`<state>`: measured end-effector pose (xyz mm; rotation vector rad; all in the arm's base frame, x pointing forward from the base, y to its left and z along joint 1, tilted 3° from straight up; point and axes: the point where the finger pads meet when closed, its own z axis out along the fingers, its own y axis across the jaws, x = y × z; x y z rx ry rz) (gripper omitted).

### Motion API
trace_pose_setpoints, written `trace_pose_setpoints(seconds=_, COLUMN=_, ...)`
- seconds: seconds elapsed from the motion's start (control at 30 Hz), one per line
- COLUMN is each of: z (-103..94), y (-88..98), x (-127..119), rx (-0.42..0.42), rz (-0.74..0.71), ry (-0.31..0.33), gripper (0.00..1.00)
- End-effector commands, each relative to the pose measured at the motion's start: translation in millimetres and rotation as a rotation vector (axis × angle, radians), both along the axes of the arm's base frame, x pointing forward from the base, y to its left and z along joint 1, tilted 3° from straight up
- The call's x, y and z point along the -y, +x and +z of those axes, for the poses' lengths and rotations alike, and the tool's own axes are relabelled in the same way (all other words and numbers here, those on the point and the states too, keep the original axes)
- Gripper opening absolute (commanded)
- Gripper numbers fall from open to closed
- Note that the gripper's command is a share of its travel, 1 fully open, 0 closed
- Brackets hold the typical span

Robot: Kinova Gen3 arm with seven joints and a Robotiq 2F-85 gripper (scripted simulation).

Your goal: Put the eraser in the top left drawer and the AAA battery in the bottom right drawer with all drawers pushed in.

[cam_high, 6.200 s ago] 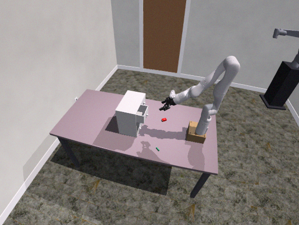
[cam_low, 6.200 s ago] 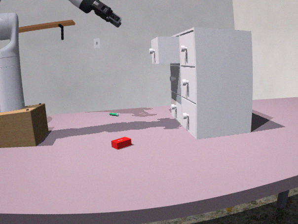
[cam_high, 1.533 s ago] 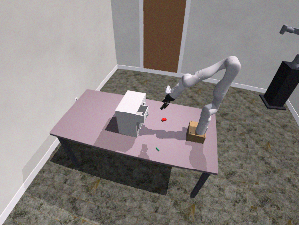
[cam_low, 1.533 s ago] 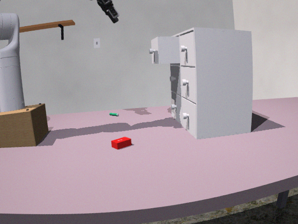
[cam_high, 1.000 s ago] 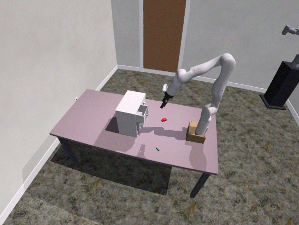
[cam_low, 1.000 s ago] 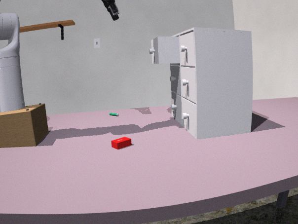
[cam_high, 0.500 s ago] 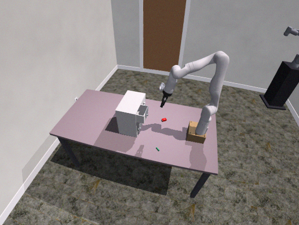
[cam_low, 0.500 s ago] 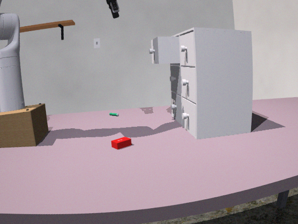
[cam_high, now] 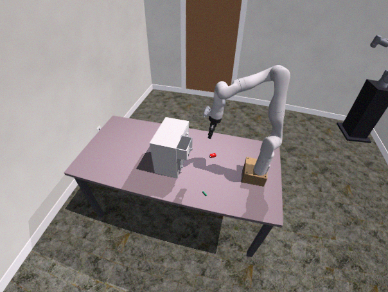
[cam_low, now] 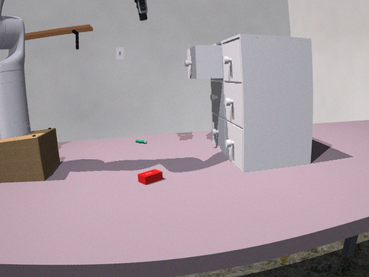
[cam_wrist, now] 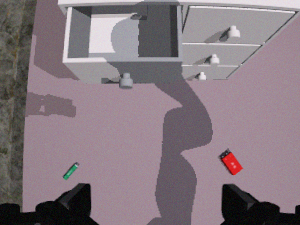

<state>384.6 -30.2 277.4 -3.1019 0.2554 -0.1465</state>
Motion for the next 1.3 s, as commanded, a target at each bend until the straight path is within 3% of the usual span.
trace_pose_setpoints(seconds=0.0, z=-1.1, y=3.5, x=-4.2, rx=-0.011, rz=0.009, ry=0.013, gripper=1.0)
trace_pose_setpoints(seconds=0.53, z=2.6, y=3.6, x=-4.0, rx=-0.09, rz=0.013, ry=0.026, gripper=1.0)
trace_pose_setpoints(seconds=1.27, z=4.3, y=3.6, x=-3.9, rx=-0.127, rz=0.014, ry=0.032, gripper=1.0)
